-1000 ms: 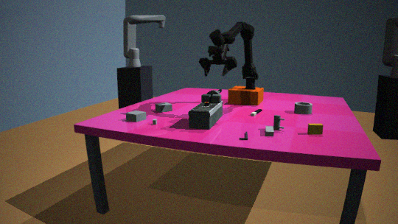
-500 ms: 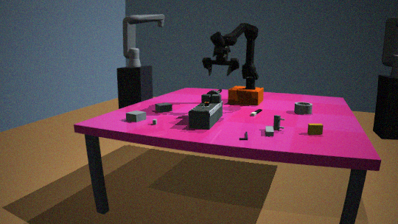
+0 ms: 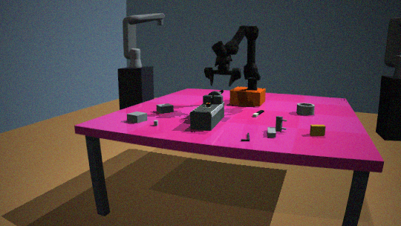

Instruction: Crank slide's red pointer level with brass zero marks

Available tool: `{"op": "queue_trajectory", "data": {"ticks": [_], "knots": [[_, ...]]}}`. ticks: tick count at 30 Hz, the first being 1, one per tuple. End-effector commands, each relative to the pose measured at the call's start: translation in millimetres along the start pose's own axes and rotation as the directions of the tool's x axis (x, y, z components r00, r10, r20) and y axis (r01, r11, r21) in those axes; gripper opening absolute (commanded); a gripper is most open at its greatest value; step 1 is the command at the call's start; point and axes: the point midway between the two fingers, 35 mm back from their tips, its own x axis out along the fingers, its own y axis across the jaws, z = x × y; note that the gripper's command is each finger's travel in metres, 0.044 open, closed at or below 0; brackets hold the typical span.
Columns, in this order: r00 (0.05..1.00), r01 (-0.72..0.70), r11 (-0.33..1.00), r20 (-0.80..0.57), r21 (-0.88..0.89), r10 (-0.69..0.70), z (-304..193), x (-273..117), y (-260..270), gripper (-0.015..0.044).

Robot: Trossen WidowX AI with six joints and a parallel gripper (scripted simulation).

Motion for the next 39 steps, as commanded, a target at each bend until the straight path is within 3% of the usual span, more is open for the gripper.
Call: {"op": "queue_trajectory", "data": {"ticks": [1, 37, 39], "knots": [[1.0, -0.002, 1.0, 0.003, -0.008, 0.002, -4, 4, 0, 0.044], [1.0, -0.003, 1.0, 0.002, -0.007, 0.003, -43, 42, 1, 0.044], [1.0, -0.003, 1.0, 0.002, -0.007, 0.003, -43, 42, 1, 0.0388]]}}
